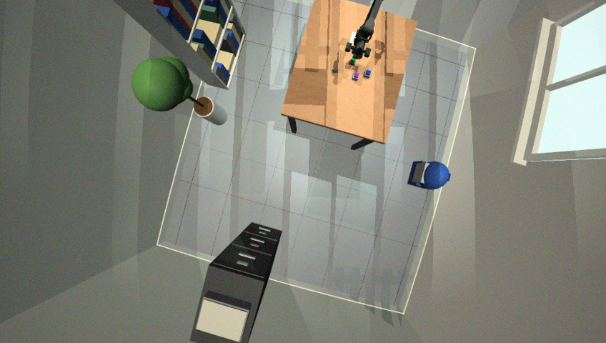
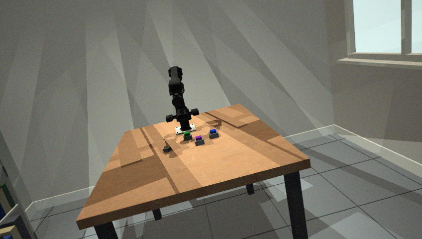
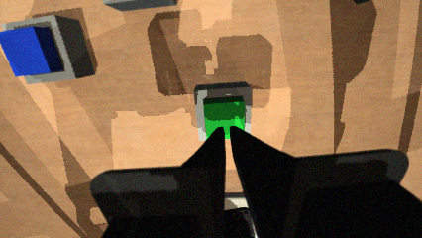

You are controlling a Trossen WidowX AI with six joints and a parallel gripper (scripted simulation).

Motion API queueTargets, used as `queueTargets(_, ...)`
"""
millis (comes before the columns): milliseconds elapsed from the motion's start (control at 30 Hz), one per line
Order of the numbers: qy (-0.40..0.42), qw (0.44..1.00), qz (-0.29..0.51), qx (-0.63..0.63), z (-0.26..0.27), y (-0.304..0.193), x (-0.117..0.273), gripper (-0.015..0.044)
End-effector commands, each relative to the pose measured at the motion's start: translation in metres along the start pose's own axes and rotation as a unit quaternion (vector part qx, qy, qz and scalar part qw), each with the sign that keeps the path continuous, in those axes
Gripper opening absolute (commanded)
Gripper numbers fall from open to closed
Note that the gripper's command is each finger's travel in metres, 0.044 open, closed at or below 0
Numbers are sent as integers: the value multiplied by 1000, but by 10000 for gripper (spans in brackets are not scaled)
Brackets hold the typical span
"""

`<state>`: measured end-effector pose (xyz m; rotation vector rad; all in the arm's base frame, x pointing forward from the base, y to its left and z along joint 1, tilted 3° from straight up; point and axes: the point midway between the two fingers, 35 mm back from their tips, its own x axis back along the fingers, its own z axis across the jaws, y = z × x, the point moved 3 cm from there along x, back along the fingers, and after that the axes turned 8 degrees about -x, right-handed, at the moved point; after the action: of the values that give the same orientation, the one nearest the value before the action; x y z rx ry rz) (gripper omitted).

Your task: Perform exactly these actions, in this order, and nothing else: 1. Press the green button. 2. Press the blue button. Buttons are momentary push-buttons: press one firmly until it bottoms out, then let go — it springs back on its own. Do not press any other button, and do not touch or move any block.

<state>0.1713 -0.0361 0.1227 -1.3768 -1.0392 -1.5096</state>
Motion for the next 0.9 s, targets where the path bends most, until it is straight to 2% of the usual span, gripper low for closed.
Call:
queueTargets(0, -2, 1000, 3, -3, -1, -1, -8, 20)
queueTargets(467, -2, 1000, 3, -3, -1, -2, -30, 20)
queueTargets(867, -2, 1000, 3, -3, -1, -2, -31, 20)
